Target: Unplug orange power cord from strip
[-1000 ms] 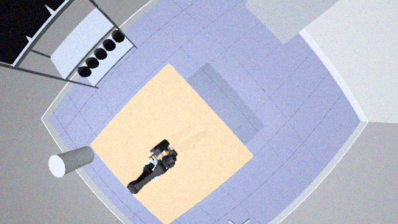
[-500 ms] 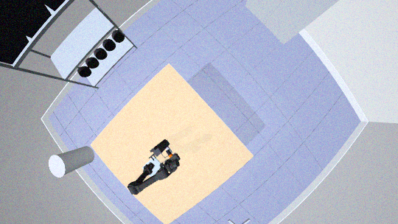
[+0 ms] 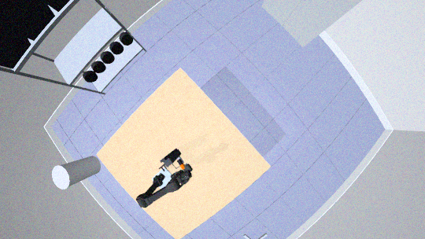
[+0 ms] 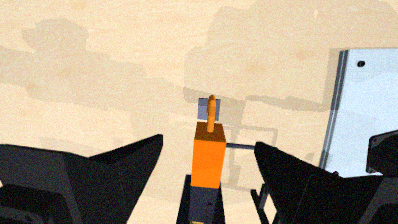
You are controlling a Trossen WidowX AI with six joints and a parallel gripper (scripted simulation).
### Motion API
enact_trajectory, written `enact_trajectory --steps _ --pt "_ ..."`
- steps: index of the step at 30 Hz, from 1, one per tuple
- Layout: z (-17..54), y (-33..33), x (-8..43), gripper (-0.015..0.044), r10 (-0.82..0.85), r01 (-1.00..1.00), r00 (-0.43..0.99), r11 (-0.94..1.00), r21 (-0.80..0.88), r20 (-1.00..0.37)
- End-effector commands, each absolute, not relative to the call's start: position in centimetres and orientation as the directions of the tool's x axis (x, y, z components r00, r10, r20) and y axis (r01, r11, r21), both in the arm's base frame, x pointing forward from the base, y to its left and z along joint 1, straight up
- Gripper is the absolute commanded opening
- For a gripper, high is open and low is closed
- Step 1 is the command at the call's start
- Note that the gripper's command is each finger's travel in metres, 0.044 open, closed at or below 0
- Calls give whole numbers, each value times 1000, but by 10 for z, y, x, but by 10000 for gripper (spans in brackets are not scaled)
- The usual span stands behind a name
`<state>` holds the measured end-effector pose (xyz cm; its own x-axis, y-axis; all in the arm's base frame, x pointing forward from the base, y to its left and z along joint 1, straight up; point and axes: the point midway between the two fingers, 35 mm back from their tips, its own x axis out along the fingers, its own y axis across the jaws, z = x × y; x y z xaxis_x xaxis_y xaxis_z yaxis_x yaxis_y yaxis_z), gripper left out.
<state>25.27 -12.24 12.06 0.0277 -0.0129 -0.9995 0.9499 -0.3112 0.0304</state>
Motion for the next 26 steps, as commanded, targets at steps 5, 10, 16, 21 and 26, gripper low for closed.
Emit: enact_trajectory --steps 5,10,16,21,26 --pt "132 -172 236 440 -19 948 26 -317 31 -999" --pt "132 -174 235 440 -19 948 26 -317 31 -999" --pt "132 -174 235 440 -19 948 26 -317 31 -999" --pt "132 -174 235 440 -19 948 26 -317 31 -999" --pt "132 -174 235 440 -19 948 26 -317 31 -999"
